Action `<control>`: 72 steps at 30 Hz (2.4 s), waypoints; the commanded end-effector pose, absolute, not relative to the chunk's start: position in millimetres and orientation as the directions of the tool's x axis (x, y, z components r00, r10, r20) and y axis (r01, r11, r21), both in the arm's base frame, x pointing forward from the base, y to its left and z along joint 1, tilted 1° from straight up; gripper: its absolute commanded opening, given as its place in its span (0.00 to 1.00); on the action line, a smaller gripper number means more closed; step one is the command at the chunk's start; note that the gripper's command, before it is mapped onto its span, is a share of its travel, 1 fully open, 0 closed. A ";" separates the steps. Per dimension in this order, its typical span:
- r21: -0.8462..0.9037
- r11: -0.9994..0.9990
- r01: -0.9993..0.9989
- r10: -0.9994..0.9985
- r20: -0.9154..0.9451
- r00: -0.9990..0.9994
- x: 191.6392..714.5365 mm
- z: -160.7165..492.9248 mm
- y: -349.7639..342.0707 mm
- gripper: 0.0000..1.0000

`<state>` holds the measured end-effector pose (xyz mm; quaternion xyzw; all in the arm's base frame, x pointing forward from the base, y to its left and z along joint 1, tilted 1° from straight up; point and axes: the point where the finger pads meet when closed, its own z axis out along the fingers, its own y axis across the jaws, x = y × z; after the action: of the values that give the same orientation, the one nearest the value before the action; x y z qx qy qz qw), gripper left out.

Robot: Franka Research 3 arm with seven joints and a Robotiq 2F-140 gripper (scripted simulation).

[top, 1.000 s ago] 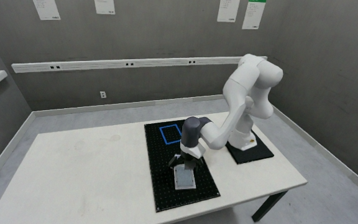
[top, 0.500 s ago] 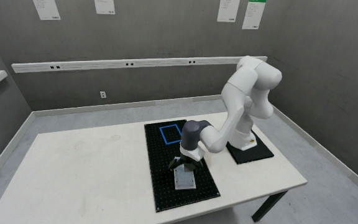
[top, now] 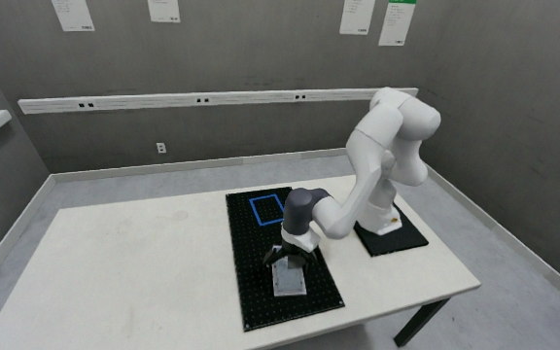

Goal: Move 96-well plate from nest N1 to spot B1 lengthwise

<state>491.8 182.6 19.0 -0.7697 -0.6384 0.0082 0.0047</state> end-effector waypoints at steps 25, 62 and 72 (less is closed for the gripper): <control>-0.016 -0.181 0.983 0.983 -0.005 0.181 492.3 18.2 182.3 0.63; -0.016 -0.181 0.983 0.983 -0.005 0.181 492.5 30.6 182.4 0.60; -0.016 -0.181 0.983 0.983 -0.005 0.181 492.8 47.3 182.4 0.60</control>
<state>494.6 182.6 42.4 -0.7664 -0.6423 0.0038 0.0038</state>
